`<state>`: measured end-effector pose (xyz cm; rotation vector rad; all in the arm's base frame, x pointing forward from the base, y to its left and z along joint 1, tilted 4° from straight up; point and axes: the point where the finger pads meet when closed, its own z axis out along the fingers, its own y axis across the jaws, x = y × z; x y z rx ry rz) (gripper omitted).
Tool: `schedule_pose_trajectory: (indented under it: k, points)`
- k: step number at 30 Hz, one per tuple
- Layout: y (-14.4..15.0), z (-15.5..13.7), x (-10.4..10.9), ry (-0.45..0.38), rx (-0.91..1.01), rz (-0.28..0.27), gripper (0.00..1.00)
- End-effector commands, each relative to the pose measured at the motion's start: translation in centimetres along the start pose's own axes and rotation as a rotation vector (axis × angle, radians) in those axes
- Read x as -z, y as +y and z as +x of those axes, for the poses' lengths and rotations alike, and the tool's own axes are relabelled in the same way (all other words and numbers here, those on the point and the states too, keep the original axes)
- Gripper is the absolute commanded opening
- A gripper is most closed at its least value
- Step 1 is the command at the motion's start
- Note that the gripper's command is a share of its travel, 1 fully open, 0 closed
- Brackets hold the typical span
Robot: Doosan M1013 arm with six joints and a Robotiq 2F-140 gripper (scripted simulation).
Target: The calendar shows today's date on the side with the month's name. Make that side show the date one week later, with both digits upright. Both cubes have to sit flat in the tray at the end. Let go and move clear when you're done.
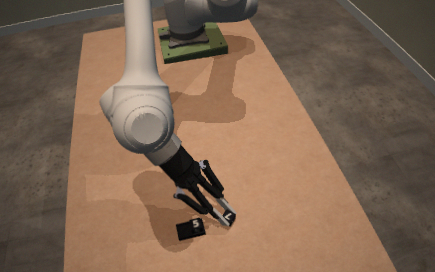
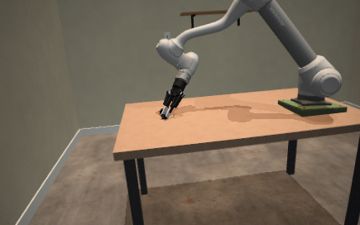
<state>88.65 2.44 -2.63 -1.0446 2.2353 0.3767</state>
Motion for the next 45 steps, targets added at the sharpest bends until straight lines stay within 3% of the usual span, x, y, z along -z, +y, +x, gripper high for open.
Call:
schedule_pose_trajectory:
  k: [1, 45]
  points:
    - [0.00, -0.02, 0.01, 0.000, 0.000, 0.000, 0.24]
    - [0.00, 0.31, -0.31, 0.000, 0.000, 0.000, 0.24]
